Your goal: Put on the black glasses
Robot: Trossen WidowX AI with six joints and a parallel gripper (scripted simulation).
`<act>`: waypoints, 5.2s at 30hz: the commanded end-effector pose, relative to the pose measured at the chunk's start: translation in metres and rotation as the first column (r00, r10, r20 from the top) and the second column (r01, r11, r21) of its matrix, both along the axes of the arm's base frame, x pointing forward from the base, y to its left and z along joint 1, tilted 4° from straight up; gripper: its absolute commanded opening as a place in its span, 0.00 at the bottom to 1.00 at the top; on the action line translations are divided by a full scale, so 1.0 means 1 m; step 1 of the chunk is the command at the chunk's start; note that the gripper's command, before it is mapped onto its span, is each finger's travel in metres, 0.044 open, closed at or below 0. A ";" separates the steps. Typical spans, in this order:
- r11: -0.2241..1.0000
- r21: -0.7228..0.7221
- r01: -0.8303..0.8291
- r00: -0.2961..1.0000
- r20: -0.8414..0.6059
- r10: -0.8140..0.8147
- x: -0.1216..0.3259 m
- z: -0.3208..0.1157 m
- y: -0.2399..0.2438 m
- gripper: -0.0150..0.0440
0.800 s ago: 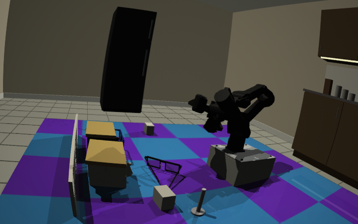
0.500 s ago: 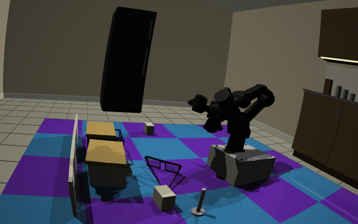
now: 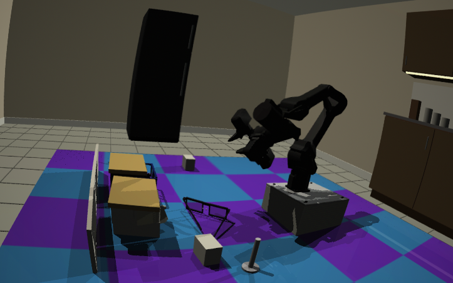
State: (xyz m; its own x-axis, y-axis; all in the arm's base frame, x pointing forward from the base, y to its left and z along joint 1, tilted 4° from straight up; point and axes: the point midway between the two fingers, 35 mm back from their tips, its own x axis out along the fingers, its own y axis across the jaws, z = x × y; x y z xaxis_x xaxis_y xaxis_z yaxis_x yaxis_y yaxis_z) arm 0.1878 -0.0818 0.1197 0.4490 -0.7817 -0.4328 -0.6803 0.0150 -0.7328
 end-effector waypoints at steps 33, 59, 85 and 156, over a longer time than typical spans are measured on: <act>-0.287 0.802 0.524 0.087 -0.385 -0.919 0.078 -0.102 0.085 0.59; -0.287 0.802 0.524 0.087 -0.385 -0.919 0.078 -0.124 0.082 0.46; -0.286 0.802 0.525 0.087 -0.385 -0.919 0.074 -0.162 0.076 0.46; -0.299 0.799 0.522 0.088 -0.399 -0.913 0.083 -0.063 0.196 0.25</act>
State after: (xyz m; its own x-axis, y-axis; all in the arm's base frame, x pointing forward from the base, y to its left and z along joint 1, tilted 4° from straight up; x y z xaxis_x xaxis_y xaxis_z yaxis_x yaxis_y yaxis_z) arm 0.2737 0.1007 0.0571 0.0024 -0.0615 -0.9981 0.5656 0.8232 -0.0493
